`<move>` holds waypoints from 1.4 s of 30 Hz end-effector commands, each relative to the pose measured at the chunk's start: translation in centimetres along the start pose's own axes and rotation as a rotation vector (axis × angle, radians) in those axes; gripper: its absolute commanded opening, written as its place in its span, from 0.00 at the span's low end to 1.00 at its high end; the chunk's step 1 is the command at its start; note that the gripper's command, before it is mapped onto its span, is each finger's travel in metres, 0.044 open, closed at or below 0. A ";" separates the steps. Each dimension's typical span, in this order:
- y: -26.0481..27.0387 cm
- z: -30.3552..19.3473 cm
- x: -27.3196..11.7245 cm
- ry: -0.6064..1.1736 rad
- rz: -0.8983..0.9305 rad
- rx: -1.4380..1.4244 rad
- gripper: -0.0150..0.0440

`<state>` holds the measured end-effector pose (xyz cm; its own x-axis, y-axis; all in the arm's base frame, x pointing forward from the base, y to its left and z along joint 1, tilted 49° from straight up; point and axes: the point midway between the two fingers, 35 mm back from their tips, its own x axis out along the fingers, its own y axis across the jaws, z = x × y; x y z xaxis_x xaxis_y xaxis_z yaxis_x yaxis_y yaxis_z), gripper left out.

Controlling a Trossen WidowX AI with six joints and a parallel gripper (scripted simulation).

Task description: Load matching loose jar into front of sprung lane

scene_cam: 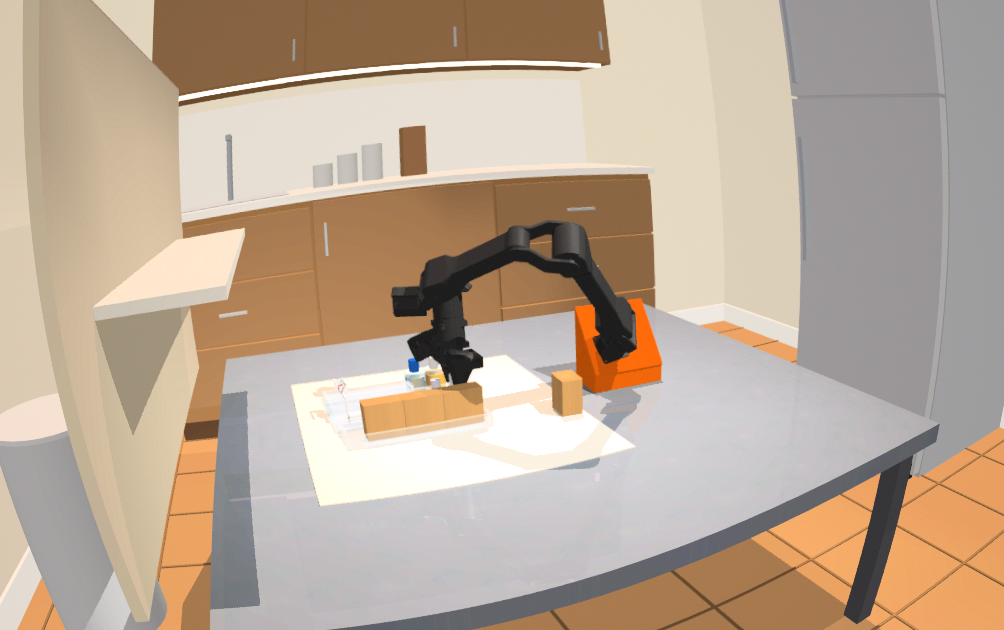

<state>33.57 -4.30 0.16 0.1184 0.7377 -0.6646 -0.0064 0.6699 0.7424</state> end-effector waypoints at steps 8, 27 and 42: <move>0.1 0.3 0.4 -0.015 0.007 -0.007 0.25; 0.1 0.0 0.6 -0.015 0.007 -0.007 0.25; 0.1 -0.3 0.6 -0.015 0.007 -0.007 0.25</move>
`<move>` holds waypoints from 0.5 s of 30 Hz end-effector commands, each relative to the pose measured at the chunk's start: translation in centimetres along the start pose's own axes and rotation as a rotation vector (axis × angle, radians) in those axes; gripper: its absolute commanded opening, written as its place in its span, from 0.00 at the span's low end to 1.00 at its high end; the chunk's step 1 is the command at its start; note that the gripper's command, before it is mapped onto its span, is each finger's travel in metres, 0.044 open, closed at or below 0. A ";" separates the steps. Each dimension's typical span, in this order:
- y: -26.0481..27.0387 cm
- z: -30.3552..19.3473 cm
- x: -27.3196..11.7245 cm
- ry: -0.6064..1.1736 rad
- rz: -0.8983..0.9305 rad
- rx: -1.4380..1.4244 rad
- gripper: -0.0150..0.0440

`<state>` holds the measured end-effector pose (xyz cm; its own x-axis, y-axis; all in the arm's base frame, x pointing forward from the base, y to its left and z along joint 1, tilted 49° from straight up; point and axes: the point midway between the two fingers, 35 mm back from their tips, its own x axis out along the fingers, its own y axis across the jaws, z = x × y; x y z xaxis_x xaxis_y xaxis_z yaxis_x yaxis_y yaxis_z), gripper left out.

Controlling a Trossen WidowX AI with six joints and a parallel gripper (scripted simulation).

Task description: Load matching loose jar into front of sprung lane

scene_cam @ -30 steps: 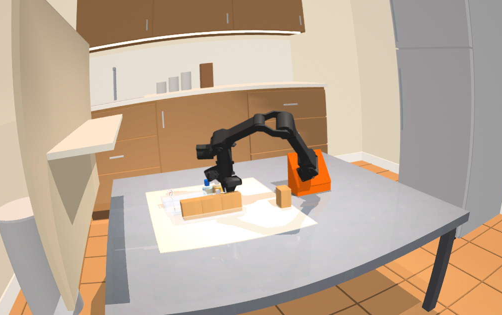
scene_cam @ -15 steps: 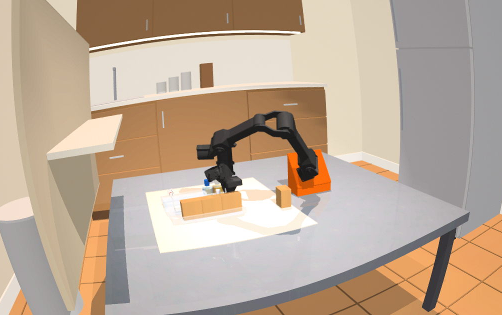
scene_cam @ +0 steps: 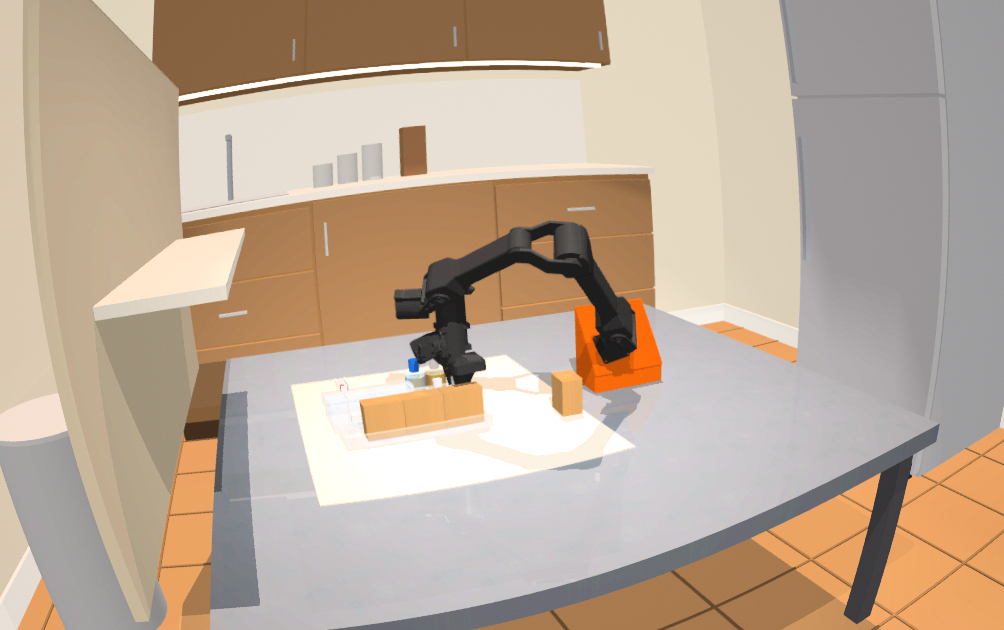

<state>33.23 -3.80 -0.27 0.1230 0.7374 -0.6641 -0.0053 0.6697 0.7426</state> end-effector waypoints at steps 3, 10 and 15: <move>0.1 0.1 0.0 -0.010 0.007 -0.008 0.25; 0.1 0.0 0.0 -0.010 0.007 -0.008 0.25; 0.1 -0.1 0.0 -0.010 0.007 -0.008 0.25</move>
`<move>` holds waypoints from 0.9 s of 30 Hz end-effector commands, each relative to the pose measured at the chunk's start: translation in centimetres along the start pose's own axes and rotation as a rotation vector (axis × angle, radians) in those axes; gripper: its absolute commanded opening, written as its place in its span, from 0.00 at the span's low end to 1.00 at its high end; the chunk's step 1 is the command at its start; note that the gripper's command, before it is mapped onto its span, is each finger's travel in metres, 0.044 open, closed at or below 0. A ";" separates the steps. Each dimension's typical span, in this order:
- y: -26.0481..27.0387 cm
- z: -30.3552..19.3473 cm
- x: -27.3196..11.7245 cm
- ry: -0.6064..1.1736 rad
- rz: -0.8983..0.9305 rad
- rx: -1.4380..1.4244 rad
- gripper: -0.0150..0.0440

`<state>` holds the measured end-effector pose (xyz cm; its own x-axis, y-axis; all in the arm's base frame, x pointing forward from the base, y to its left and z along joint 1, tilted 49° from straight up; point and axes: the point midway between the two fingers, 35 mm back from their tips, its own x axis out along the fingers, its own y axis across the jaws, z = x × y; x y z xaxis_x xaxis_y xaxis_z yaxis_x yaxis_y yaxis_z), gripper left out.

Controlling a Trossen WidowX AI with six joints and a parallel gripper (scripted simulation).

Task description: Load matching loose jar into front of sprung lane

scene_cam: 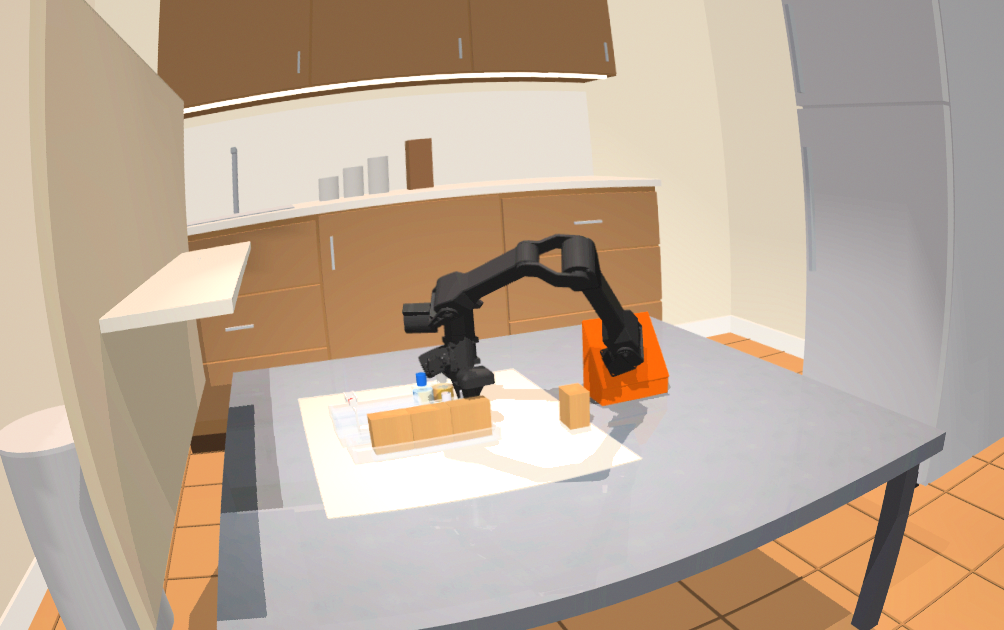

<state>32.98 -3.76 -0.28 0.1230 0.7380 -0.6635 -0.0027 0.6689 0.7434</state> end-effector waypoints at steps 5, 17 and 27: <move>0.0 -0.2 0.0 -0.010 0.006 -0.010 0.25; 0.0 -0.2 0.0 -0.010 0.006 -0.010 0.25; 0.0 -0.2 0.0 -0.010 0.006 -0.010 0.70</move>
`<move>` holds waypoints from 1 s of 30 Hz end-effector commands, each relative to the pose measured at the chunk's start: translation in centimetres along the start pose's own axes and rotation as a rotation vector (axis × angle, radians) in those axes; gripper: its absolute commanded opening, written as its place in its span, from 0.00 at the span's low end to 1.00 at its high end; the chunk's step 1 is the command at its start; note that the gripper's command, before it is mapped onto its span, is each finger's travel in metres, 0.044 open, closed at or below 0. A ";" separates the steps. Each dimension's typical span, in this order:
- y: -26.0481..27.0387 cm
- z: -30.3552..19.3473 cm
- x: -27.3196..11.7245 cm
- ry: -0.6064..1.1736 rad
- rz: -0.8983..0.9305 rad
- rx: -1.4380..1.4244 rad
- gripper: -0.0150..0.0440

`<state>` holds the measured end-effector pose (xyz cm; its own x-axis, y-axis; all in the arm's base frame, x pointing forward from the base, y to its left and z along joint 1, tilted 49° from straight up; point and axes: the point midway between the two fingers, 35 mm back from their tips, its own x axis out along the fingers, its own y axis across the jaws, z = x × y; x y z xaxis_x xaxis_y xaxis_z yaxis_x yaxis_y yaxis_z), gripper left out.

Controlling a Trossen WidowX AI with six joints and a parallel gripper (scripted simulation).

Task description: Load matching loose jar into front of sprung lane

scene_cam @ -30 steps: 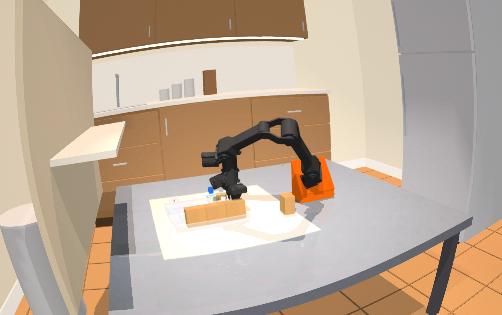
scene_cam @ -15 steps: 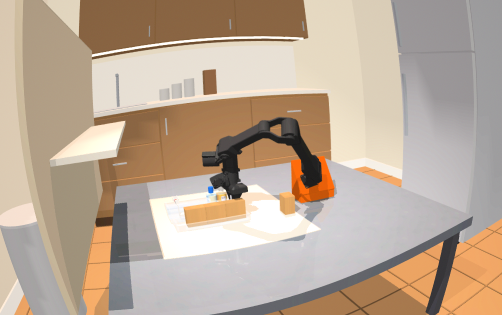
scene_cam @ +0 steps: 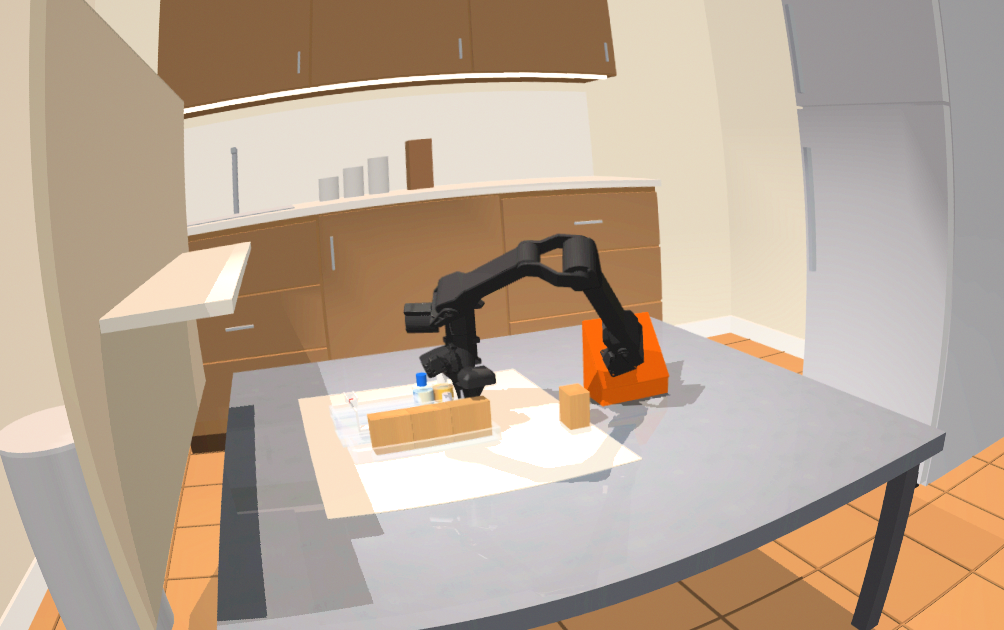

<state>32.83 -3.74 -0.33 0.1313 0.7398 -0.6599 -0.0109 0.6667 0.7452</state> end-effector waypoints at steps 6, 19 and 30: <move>0.0 0.0 -0.5 -0.002 0.002 -0.003 0.73; -0.1 -0.6 -2.1 -0.001 0.001 -0.002 0.73; -0.3 -4.3 -2.2 0.000 -0.001 -0.001 0.73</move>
<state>29.54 -5.14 0.66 0.1316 0.7422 -0.6571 -0.0110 0.6639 0.7477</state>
